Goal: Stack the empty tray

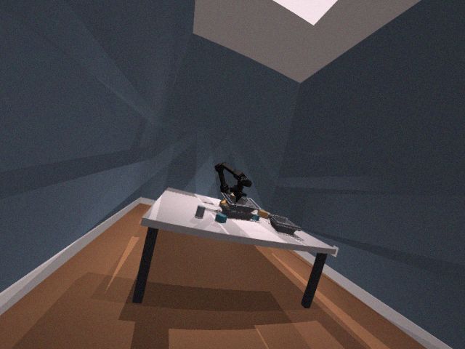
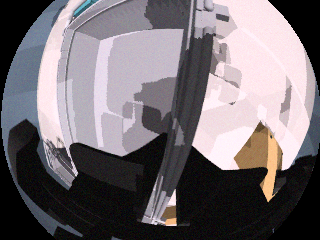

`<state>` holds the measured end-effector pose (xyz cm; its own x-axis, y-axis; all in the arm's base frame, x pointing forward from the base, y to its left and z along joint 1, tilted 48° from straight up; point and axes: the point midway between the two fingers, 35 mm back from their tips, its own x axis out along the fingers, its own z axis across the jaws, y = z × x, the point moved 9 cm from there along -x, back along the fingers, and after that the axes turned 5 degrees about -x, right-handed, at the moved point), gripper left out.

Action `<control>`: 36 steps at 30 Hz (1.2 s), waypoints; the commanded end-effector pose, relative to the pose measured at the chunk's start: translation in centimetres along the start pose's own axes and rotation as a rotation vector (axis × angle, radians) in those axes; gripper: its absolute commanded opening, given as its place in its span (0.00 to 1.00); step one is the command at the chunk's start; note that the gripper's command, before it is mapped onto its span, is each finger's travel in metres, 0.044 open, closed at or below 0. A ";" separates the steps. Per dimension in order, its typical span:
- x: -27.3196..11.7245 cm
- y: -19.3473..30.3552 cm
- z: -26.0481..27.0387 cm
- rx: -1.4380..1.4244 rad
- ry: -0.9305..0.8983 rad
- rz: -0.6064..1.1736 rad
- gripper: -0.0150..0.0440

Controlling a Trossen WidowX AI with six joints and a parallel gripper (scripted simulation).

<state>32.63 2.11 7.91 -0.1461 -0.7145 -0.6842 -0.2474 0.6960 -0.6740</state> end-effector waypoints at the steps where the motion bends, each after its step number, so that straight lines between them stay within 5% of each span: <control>1: 0.5 -0.1 -0.2 -0.003 0.017 0.001 0.25; 36: 1.9 0.0 -0.8 -0.003 0.017 0.001 0.25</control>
<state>31.79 1.13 7.07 -0.1459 -0.7152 -0.6835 -0.2470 0.6953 -0.6749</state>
